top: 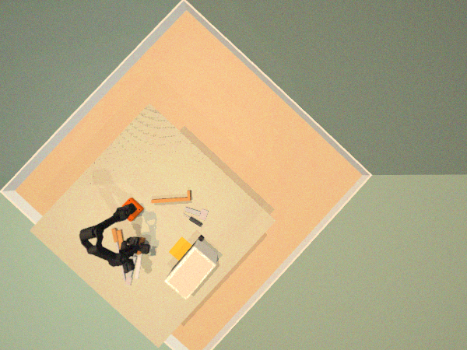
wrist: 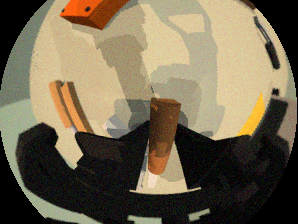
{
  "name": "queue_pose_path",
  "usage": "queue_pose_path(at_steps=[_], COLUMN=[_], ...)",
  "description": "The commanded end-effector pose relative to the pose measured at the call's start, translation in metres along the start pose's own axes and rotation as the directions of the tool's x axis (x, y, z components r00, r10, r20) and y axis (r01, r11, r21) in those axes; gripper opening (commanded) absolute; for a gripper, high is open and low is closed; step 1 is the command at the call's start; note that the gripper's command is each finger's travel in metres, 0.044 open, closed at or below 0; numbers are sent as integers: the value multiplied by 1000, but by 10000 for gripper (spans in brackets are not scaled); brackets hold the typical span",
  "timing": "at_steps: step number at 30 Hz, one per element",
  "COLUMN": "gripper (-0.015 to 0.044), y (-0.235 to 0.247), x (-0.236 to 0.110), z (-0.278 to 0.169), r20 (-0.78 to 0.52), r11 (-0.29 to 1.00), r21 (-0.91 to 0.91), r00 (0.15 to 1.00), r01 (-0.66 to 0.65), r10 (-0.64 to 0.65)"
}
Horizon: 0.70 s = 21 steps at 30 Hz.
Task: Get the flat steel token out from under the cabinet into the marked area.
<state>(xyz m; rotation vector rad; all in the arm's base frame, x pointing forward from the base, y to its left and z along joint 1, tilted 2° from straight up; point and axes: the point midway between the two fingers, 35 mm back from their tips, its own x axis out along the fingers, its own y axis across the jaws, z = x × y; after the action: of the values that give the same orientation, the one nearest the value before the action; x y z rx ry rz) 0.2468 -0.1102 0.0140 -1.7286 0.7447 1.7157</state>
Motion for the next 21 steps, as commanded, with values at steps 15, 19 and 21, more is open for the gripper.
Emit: queue_pose_path(at_steps=[15,19,21], gripper=[0,0,0], y=[0,0,0], x=[-1,-1,-1], z=[-1,-1,0], r20=[-3,-3,-3], r11=[989,985,986], r21=[-149,-172,-167], r00=[1000,1000,1000], r01=[3,3,3], r10=[-3,-3,-3])
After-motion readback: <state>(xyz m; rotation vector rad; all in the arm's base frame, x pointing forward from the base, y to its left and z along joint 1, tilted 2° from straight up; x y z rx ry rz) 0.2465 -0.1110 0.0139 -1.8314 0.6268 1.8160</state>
